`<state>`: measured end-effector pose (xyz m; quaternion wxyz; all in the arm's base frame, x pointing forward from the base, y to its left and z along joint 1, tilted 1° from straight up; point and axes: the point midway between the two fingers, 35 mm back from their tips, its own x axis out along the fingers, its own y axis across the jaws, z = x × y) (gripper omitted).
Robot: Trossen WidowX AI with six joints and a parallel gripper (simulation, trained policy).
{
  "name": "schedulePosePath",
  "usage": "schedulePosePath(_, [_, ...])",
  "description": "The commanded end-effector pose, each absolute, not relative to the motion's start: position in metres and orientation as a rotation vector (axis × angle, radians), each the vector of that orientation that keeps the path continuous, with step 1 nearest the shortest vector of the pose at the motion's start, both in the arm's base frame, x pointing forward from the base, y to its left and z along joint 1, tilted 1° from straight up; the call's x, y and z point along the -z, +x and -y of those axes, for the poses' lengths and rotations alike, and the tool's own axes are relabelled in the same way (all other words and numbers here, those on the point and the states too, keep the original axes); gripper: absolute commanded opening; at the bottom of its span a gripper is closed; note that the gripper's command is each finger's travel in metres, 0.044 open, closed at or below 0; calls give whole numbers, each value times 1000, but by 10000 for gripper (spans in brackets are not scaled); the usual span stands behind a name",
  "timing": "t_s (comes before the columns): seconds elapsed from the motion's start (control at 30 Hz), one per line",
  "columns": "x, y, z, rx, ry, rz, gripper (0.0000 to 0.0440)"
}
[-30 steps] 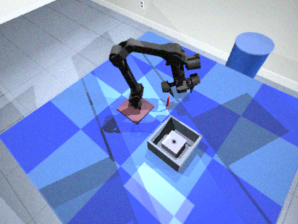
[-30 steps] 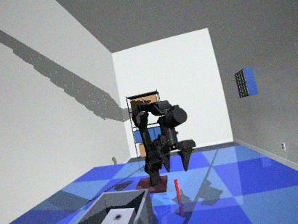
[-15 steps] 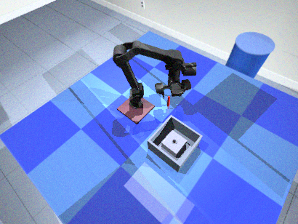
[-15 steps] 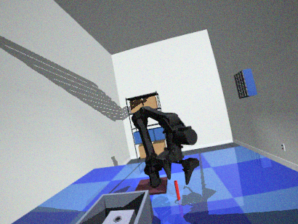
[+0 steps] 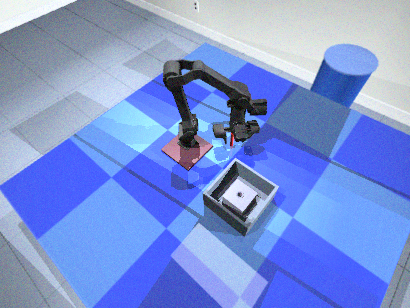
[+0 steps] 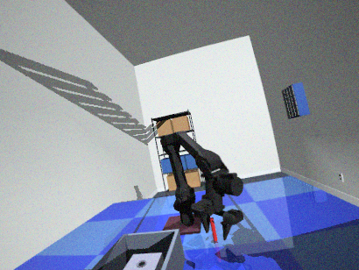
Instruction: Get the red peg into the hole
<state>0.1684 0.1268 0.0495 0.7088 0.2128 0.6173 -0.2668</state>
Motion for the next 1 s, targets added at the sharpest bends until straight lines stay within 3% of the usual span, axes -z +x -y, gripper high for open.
schedulePosePath(0.0, [-39,167,-122,614,442,-1383,267])
schedulePosePath(0.27, [-32,165,-116,666,411,-1407,59])
schedulePosePath(0.37, [-31,165,-115,682,393,-1413,3])
schedulePosePath(0.97, [-126,203,-87,703,415,-1207,1])
